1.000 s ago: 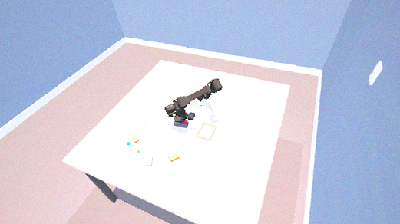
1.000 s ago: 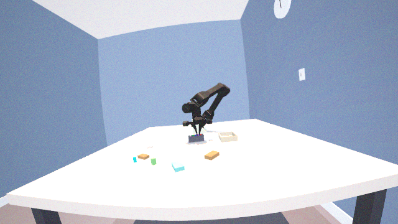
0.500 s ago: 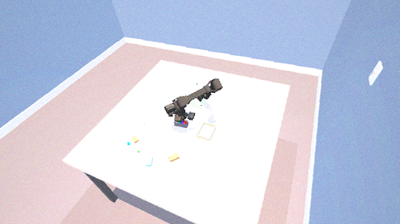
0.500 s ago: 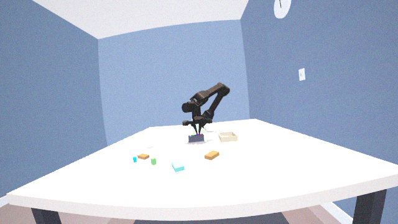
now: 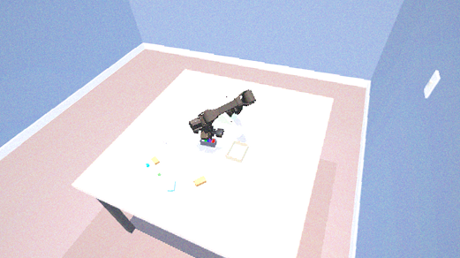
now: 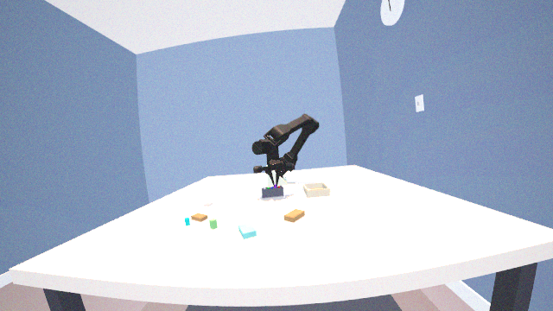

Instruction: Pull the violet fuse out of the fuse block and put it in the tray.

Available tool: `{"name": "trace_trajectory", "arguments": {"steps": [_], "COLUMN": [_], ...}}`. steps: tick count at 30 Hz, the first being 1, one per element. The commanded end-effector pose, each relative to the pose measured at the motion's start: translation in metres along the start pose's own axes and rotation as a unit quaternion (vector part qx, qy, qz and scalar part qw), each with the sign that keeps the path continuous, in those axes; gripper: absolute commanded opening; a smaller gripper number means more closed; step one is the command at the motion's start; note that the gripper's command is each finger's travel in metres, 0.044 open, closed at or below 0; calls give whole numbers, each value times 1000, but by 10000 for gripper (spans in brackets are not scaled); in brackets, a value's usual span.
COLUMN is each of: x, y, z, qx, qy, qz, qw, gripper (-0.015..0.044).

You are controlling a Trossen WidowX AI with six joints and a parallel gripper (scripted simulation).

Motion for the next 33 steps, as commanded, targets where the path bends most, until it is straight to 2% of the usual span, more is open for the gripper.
{"name": "trace_trajectory", "arguments": {"steps": [1, 33], "x": [0, 0], "y": [3, 18], "z": [0, 0], "qx": [1, 1], "qy": [2, 1], "qz": [-2, -1], "qw": [1000, 1000], "gripper": [0, 0]}}
Point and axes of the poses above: the point midway between the two fingers, 35 mm back from their tips, its own y axis back along the fingers, its own x axis across the jaws, z = x × y, the point moved 3 cm from there along y, back along the fingers, and after that the axes turned 4 degrees about -y, right-handed, at the moved point
